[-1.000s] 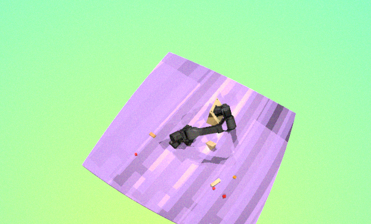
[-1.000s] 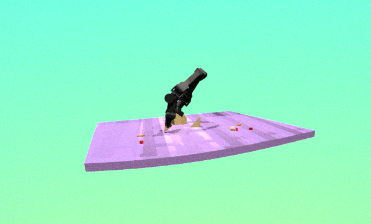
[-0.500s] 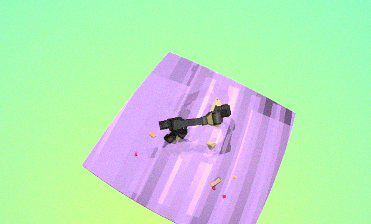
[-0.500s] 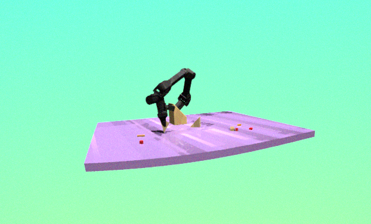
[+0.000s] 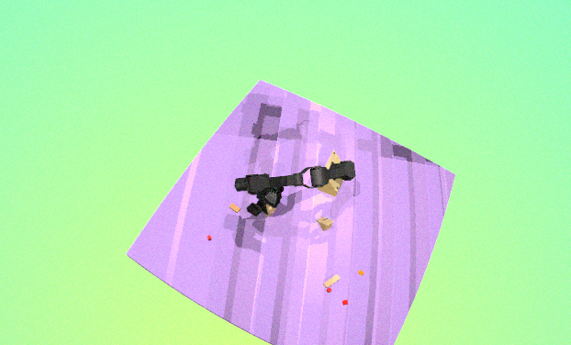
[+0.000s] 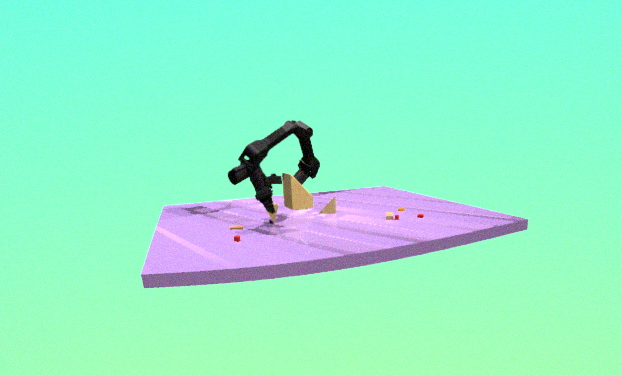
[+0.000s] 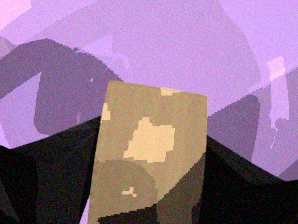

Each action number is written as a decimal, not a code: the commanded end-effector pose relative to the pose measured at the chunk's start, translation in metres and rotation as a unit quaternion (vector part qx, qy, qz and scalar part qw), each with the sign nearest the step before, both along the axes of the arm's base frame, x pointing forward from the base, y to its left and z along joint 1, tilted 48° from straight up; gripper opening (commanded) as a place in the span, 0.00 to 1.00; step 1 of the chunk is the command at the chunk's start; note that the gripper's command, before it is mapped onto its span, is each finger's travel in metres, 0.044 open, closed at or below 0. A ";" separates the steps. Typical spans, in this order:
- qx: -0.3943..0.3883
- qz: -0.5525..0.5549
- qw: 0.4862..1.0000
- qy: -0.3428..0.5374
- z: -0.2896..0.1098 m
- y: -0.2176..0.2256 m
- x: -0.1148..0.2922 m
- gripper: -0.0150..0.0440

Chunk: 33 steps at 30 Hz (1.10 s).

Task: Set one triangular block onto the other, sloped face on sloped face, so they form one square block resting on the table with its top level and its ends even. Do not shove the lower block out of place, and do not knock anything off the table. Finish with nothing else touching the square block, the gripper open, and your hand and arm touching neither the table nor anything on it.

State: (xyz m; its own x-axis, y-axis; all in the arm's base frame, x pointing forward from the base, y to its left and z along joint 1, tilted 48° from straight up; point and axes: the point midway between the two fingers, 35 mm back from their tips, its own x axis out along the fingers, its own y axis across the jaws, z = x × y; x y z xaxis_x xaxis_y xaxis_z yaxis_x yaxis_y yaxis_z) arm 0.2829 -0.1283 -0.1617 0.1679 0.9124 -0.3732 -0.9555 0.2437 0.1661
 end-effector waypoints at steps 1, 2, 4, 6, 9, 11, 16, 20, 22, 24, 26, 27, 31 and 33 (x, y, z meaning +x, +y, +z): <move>-0.004 0.004 1.000 0.001 0.002 0.000 0.001 0.57; -0.004 0.004 1.000 0.001 0.002 0.000 0.001 0.61; -0.004 0.004 1.000 0.001 0.002 0.000 0.001 0.70; -0.004 0.004 1.000 0.001 0.002 0.000 0.001 0.79; -0.004 0.004 1.000 0.001 0.002 0.000 0.001 0.92; -0.004 0.004 1.000 0.001 0.002 0.000 0.001 1.00; -0.004 0.004 1.000 0.001 0.002 0.000 0.001 1.00; -0.005 0.003 1.000 0.001 0.004 -0.002 0.001 1.00; -0.010 -0.002 1.000 0.002 0.016 -0.015 0.002 1.00; -0.019 -0.012 1.000 0.005 0.039 -0.040 -0.001 1.00; -0.027 -0.021 0.999 0.008 0.063 -0.063 -0.005 1.00; -0.029 -0.024 0.999 0.009 0.070 -0.069 -0.007 1.00; -0.030 -0.025 0.999 0.010 0.072 -0.071 -0.008 1.00; -0.035 -0.028 0.999 0.008 0.068 -0.070 -0.006 1.00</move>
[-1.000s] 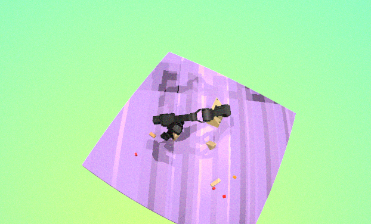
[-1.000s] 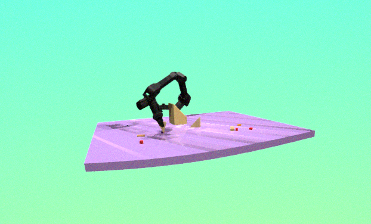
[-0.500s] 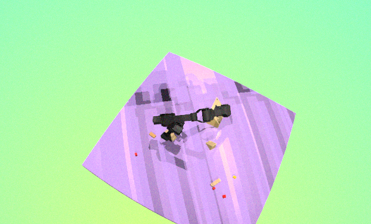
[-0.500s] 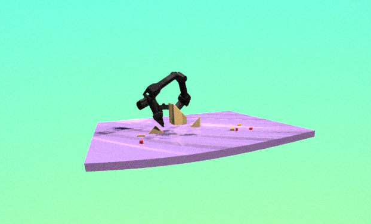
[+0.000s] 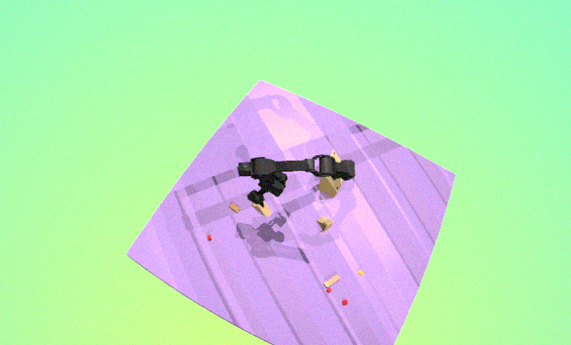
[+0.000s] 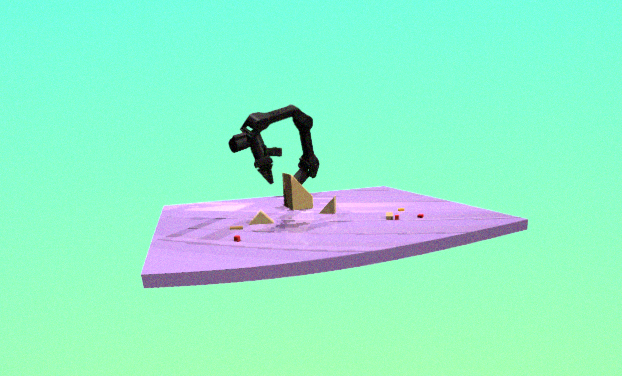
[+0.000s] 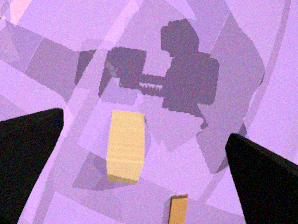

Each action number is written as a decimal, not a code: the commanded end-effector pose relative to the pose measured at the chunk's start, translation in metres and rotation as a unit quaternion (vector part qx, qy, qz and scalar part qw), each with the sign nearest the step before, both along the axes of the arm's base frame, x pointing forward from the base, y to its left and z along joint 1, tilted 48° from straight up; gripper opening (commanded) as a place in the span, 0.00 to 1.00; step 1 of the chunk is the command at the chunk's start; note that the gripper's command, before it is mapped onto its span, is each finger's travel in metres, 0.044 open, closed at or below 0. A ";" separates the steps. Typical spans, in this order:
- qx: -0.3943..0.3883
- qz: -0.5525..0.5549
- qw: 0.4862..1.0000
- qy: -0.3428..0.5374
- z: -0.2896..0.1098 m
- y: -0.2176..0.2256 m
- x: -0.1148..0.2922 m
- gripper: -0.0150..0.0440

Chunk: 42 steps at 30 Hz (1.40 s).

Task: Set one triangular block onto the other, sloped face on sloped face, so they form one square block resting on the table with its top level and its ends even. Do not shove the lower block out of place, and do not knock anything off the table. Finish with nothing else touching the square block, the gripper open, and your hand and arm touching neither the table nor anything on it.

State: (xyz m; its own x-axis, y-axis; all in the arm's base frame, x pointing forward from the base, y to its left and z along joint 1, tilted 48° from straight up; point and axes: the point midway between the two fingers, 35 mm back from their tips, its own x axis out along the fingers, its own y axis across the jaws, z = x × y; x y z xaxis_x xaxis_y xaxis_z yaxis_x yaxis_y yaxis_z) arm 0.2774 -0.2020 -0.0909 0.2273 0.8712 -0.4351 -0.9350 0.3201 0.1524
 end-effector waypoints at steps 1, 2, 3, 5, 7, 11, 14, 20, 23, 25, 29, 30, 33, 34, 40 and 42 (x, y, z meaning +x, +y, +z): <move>-0.013 0.019 1.000 0.015 -0.004 0.009 0.000 1.00; -0.035 0.040 0.998 0.032 -0.006 0.017 0.001 1.00; -0.063 0.064 0.995 0.051 -0.008 0.025 0.002 1.00; -0.124 0.102 0.983 0.086 -0.013 0.040 0.003 1.00; -0.190 0.130 0.966 0.115 -0.016 0.052 0.004 1.00; -0.332 0.150 0.919 0.151 -0.019 0.071 0.009 1.00; -0.438 0.133 0.875 0.156 -0.015 0.082 0.015 1.00; -0.488 0.115 0.852 0.151 -0.011 0.088 0.019 1.00; -0.488 0.115 0.852 0.151 -0.011 0.088 0.019 1.00; -0.488 0.115 0.852 0.151 -0.011 0.088 0.019 1.00; -0.488 0.115 0.852 0.151 -0.012 0.088 0.019 1.00; -0.488 0.115 0.852 0.151 -0.016 0.088 0.019 1.00; -0.488 0.115 0.852 0.151 -0.040 0.089 0.017 1.00; -0.488 0.115 0.852 0.151 -0.048 0.089 0.016 1.00; -0.487 0.114 0.853 0.151 -0.097 0.094 0.006 1.00; -0.488 0.115 0.852 0.151 -0.108 0.095 0.003 1.00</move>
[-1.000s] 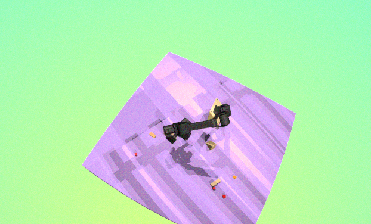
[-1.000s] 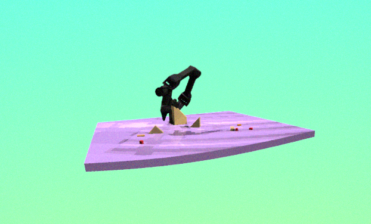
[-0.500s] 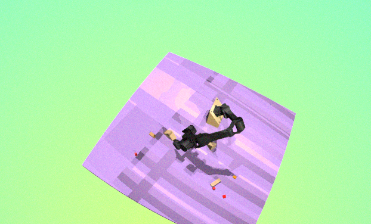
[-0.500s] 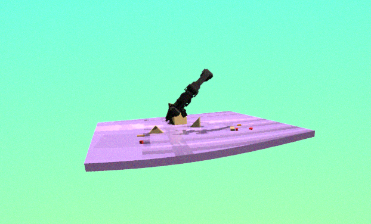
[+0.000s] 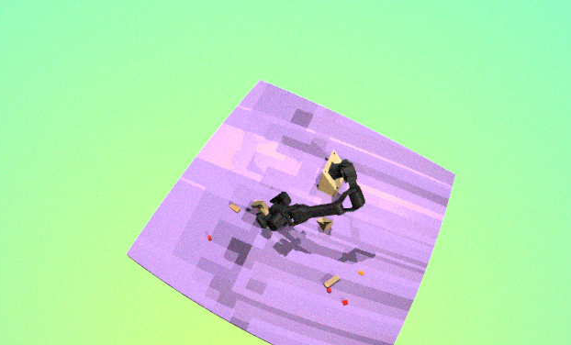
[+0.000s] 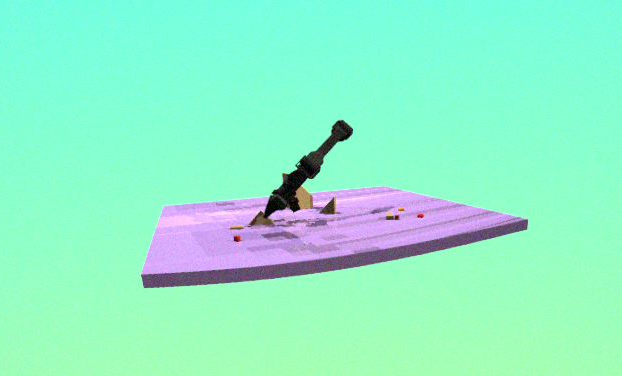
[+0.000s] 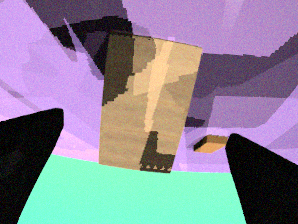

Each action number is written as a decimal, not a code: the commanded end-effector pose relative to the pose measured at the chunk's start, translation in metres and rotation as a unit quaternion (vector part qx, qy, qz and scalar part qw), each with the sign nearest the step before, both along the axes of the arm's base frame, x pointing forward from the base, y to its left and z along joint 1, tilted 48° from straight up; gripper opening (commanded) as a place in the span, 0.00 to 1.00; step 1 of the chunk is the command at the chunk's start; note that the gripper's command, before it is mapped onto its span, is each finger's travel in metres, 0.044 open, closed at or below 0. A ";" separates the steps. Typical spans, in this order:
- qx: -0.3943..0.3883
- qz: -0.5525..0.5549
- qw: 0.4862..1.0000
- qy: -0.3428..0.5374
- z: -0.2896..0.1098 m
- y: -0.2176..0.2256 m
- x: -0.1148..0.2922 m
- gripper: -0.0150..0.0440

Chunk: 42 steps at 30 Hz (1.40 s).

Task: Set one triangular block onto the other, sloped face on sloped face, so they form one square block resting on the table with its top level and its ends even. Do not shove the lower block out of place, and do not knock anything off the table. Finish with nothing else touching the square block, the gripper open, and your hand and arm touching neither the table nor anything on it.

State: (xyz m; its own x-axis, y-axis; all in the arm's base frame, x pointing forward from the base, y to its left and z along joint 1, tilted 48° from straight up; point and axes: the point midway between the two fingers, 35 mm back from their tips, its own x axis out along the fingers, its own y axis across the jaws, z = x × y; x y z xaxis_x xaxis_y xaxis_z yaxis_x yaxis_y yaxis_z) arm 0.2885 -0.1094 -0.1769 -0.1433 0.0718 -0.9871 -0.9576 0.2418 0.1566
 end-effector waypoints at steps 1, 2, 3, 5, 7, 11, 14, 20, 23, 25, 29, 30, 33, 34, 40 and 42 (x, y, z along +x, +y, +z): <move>-0.002 -0.002 1.000 0.004 -0.023 0.003 -0.008 1.00; -0.002 -0.002 1.000 0.004 -0.023 0.003 -0.008 1.00; -0.002 -0.002 1.000 0.004 -0.023 0.003 -0.008 1.00; -0.002 -0.002 1.000 0.004 -0.023 0.002 -0.008 1.00; -0.002 -0.002 1.000 0.004 -0.024 0.002 -0.008 1.00; -0.002 -0.002 1.000 0.004 -0.024 0.002 -0.008 1.00; -0.002 -0.002 1.000 0.004 -0.024 0.002 -0.008 1.00; 0.001 0.000 1.000 0.003 -0.022 0.003 -0.007 0.73; 0.001 0.000 1.000 0.003 -0.022 0.003 -0.007 0.60; 0.001 0.000 1.000 0.003 -0.022 0.003 -0.007 0.51; 0.001 0.000 1.000 0.003 -0.022 0.003 -0.007 0.47; 0.001 0.000 1.000 0.003 -0.022 0.003 -0.007 0.45; 0.001 0.000 1.000 0.003 -0.022 0.003 -0.007 0.35; 0.001 0.000 1.000 0.003 -0.022 0.003 -0.007 0.31; 0.000 0.000 1.000 0.002 -0.009 -0.013 -0.006 0.25; 0.000 0.000 1.000 0.002 -0.003 -0.020 -0.006 0.25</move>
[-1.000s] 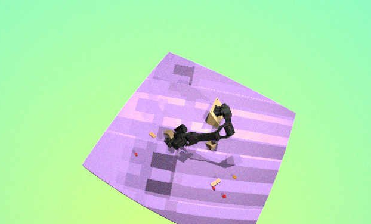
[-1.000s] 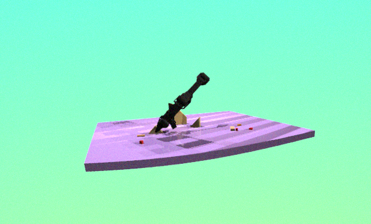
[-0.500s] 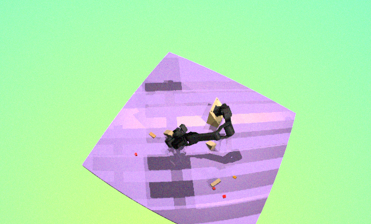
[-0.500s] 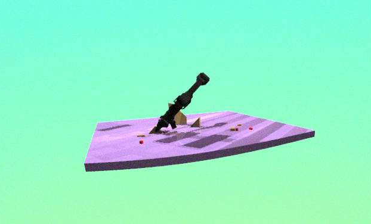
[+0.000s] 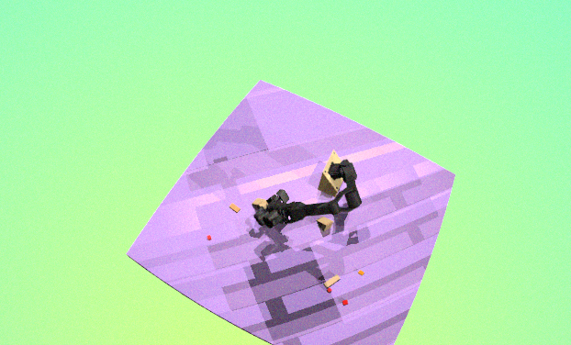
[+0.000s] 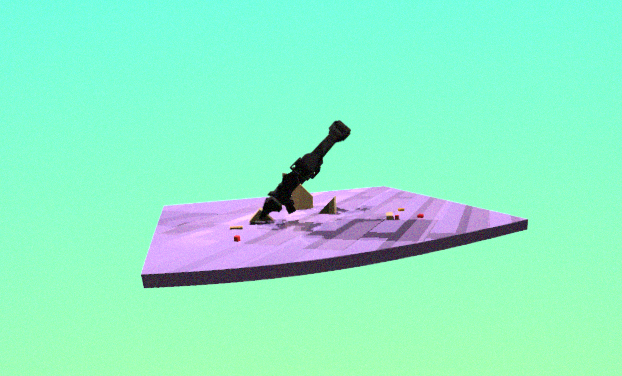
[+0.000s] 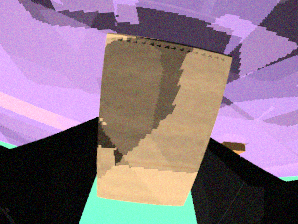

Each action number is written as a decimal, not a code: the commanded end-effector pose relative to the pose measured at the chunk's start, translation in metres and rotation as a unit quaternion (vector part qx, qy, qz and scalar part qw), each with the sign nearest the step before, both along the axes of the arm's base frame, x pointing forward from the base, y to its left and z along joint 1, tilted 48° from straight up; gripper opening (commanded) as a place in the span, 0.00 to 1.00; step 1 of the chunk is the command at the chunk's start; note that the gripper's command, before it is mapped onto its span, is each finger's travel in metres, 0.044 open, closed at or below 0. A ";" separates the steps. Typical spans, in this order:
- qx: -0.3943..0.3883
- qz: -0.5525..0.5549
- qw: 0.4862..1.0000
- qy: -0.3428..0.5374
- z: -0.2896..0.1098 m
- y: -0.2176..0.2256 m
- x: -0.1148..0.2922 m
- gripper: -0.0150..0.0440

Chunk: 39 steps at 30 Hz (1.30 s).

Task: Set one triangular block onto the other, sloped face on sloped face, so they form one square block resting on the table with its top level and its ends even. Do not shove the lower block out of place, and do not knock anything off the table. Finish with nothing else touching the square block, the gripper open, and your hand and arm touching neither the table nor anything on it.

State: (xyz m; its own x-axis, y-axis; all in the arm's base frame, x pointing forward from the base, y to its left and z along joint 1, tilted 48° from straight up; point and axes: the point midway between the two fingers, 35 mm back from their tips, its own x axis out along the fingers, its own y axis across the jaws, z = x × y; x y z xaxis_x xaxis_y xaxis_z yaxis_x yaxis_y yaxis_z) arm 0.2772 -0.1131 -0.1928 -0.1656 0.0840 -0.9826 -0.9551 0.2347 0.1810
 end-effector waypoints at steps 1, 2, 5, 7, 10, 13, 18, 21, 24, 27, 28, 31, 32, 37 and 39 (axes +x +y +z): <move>-0.007 -0.002 1.000 -0.009 0.016 -0.020 0.005 0.25; -0.007 -0.002 1.000 -0.009 0.019 -0.024 0.005 0.25; -0.008 -0.002 1.000 -0.009 0.029 -0.035 0.004 0.25; -0.008 -0.002 1.000 -0.009 0.036 -0.042 0.003 0.25; -0.008 -0.002 1.000 -0.009 0.046 -0.053 0.001 0.25; -0.009 -0.002 1.000 -0.008 0.057 -0.063 -0.001 0.25; -0.009 -0.002 1.000 -0.008 0.062 -0.068 -0.003 0.25; -0.009 -0.002 1.000 -0.008 0.062 -0.068 -0.003 0.25; -0.009 -0.002 1.000 -0.008 0.062 -0.068 -0.003 0.25; -0.002 -0.005 1.000 -0.007 0.059 -0.066 -0.003 0.25; 0.004 -0.008 1.000 -0.007 0.059 -0.066 -0.003 0.25; 0.038 -0.024 0.999 -0.003 0.055 -0.067 -0.005 0.25; 0.050 -0.030 0.998 -0.002 0.054 -0.067 -0.005 0.25; 0.109 -0.061 0.992 0.001 0.050 -0.070 -0.008 0.25; 0.131 -0.075 0.989 0.001 0.049 -0.072 -0.009 0.25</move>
